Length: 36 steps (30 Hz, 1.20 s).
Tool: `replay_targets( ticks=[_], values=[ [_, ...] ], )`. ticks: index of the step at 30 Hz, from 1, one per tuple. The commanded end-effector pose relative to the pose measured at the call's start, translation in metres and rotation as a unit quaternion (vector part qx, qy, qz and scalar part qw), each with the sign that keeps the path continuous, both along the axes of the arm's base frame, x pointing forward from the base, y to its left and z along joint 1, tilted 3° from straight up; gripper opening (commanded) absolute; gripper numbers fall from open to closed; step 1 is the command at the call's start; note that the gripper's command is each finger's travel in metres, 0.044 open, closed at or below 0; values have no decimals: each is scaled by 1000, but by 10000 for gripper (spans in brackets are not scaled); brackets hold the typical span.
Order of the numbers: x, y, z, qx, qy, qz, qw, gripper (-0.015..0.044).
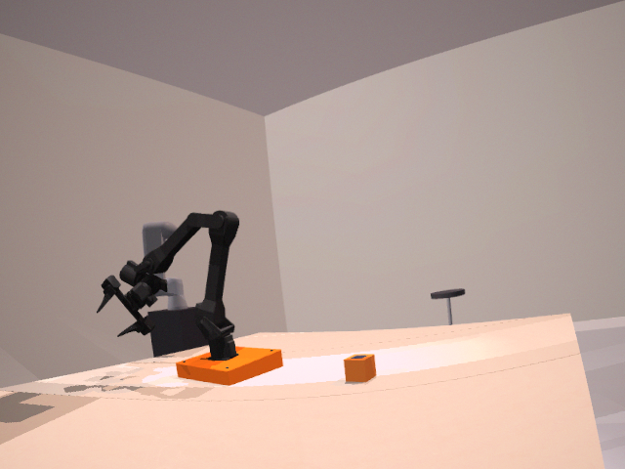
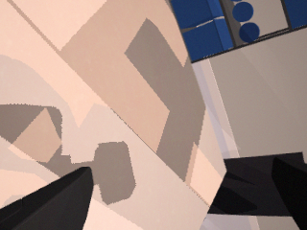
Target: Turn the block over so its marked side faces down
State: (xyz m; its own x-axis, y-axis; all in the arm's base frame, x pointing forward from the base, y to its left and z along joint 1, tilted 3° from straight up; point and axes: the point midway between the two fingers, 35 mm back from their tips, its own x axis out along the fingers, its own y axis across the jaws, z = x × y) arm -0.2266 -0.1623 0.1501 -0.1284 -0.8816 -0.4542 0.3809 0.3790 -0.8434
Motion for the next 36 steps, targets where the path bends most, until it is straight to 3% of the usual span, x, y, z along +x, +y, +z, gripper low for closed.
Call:
replay_targets(
  ticks=[1,10,21,29,36],
  values=[
    [0,0,0,2,-3,-2,1000,426],
    [46,-73,-2,77,-146,57,985,440],
    [163,-149,-7,224,-249,142,932,440],
    [268,-168,-13,340,-254,172,889,440],
    [367,-151,-15,424,-242,174,855,440]
  ],
)
